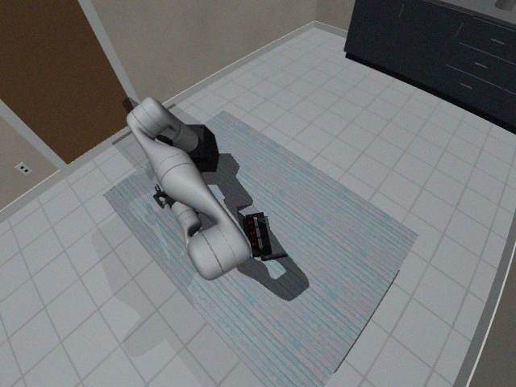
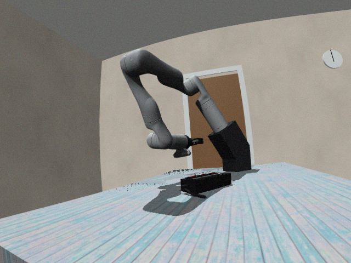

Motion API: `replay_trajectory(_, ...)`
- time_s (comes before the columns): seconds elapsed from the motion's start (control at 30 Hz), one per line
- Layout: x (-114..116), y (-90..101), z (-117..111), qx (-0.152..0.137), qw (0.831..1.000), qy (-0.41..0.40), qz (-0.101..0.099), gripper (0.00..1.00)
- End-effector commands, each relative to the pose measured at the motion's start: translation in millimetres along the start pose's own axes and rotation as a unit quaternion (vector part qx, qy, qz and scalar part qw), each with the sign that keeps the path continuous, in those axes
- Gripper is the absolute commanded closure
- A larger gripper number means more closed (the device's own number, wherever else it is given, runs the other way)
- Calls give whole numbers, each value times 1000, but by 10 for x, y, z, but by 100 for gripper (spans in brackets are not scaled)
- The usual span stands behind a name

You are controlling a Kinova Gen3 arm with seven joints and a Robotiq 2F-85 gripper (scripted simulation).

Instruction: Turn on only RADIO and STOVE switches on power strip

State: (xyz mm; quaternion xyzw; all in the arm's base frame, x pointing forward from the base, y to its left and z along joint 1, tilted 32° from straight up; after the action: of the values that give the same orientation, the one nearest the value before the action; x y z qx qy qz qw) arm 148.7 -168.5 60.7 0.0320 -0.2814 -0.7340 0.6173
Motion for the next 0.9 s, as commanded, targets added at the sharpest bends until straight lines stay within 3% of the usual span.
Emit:
replay_trajectory(0.0,0,2,4,0,1000,0,0,0)
replay_trajectory(0.53,0,2,4,0,1000,0,0,0)
replay_trajectory(0.57,0,2,4,0,1000,0,0,100)
replay_trajectory(0.87,0,2,4,0,1000,0,0,100)
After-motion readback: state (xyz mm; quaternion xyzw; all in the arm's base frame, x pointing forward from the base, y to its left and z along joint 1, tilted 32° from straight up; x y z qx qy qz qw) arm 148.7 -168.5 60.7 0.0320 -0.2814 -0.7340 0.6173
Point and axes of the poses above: the point where the finger pads meet when closed, its own y axis back along the fingers, its own x axis across the jaws, z = x × y, the point moved 10 cm from there along y, back along the fingers, and after that the axes turned 3 degrees about -y, right-handed, at the moved point
